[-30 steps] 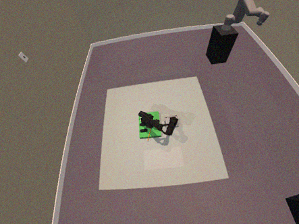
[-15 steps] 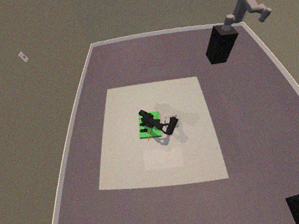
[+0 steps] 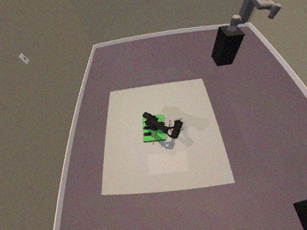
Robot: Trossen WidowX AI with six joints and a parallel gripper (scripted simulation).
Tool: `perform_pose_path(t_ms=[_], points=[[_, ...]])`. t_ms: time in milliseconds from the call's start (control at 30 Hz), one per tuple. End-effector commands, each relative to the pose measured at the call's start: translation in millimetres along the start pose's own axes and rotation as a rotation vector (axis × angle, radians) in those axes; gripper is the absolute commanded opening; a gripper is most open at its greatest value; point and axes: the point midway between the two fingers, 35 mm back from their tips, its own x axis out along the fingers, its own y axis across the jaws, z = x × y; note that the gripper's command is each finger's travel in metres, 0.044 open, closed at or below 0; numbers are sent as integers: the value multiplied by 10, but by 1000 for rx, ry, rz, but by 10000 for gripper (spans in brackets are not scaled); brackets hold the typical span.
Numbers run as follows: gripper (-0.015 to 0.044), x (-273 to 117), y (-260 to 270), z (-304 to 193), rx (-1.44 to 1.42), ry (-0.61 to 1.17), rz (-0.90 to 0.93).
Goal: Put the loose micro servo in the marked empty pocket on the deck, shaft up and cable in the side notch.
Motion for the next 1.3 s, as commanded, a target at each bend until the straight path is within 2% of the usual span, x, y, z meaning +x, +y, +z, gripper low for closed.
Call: perform_pose_path(t_ms=[0,200,767,900,1267], points=[[0,-21,-64,-15,-7,5,-7],[0,-22,-112,-135,-7,6,-8],[0,-36,-404,-958,-8,10,-10],[0,-36,-415,-990,-2,10,-10],[0,-36,-415,-990,313,9,-12]])
